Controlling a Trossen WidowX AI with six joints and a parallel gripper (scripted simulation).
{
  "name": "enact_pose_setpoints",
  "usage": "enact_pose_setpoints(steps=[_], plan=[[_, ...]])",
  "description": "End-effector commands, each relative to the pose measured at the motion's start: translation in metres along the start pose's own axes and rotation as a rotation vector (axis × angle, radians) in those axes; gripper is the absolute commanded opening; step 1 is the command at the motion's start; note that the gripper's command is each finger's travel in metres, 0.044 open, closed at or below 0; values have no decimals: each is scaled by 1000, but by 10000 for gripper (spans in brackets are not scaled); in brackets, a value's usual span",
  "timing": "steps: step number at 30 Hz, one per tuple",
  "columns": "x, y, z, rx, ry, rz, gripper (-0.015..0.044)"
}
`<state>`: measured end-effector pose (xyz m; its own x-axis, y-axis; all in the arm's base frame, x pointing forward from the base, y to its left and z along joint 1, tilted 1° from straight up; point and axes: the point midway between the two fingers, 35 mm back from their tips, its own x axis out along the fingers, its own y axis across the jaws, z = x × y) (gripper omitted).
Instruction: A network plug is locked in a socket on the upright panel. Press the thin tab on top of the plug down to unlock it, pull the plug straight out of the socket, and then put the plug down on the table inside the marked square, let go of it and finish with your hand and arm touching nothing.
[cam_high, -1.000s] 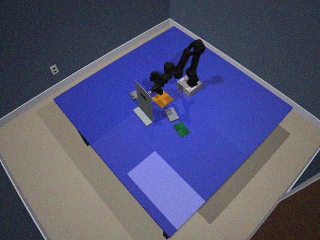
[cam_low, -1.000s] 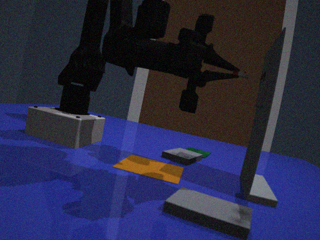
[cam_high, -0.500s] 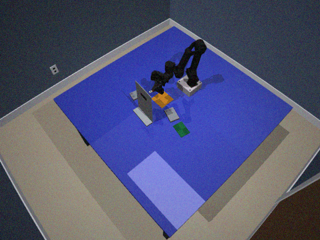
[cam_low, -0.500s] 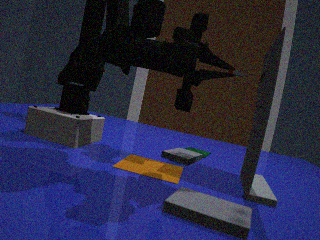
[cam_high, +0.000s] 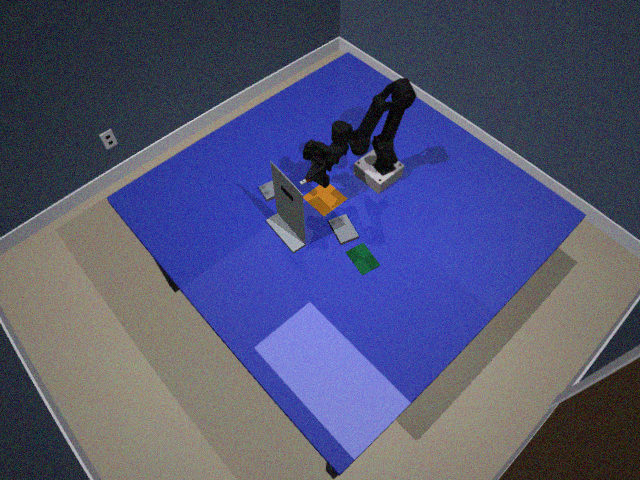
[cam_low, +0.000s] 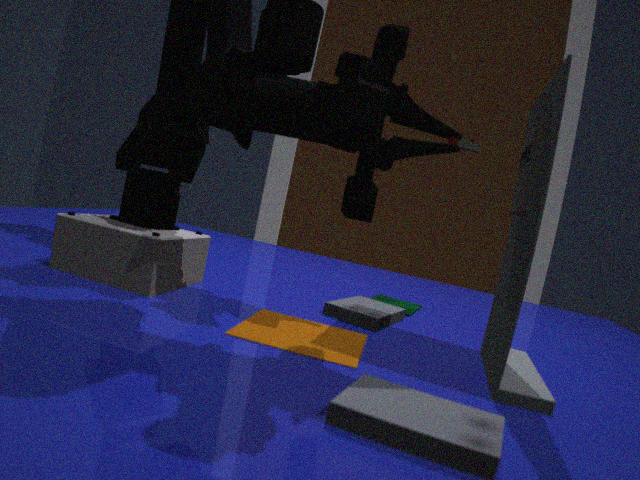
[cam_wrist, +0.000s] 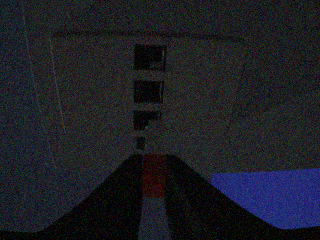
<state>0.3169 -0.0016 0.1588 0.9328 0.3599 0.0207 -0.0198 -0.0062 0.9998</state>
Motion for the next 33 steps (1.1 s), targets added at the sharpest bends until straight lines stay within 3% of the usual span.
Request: enact_pose_setpoints(steps=[1, 33], plan=[[-4, -1, -1, 7, 3, -4, 0], [-12, 34, -6, -14, 12, -3, 0]])
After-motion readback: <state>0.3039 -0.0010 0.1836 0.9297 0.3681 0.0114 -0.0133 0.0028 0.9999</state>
